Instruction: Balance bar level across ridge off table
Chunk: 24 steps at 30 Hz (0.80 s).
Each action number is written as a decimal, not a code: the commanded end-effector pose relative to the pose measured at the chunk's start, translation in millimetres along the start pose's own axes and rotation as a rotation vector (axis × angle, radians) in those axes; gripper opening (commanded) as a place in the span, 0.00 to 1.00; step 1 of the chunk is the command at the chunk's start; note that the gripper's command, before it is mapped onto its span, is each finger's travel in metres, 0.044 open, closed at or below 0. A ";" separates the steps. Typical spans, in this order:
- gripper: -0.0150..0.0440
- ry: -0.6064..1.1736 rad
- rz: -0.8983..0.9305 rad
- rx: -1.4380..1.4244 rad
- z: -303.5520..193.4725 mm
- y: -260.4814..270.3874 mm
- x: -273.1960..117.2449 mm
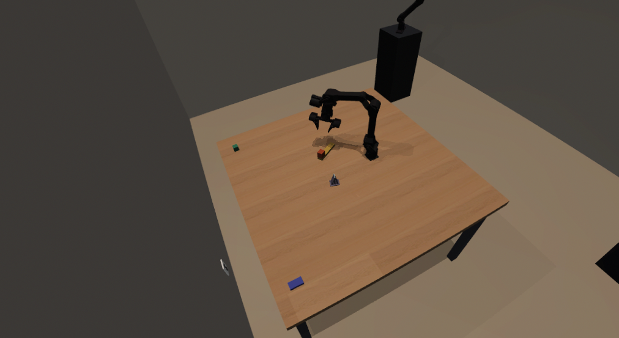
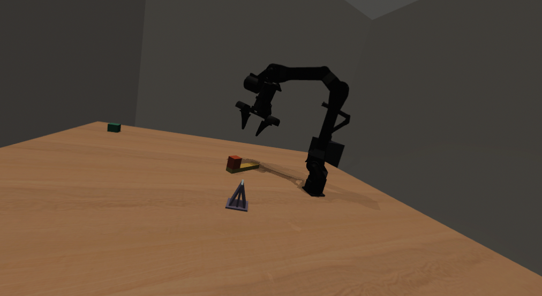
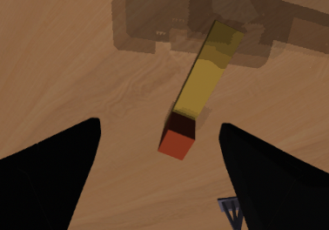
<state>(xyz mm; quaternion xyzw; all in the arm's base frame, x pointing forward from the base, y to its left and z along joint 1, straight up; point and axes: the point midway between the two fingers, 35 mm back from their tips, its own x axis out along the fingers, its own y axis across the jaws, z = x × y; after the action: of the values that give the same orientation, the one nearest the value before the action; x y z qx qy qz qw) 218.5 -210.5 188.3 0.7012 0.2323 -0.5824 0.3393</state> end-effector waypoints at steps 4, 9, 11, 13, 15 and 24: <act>0.79 -0.042 -0.087 0.140 -10.3 -12.9 14.3; 0.79 -0.083 -0.133 0.239 -18.3 -20.9 21.5; 0.79 -0.102 -0.149 0.278 -21.4 -24.2 24.1; 0.79 -0.115 -0.159 0.303 -23.3 -26.4 25.8; 0.79 -0.117 -0.161 0.306 -23.5 -26.6 26.0; 0.79 -0.117 -0.160 0.306 -21.5 -27.9 49.8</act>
<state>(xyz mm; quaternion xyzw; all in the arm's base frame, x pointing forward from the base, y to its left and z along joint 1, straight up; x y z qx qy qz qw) 224.5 -179.6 152.7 0.6935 0.1740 -0.6696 0.2009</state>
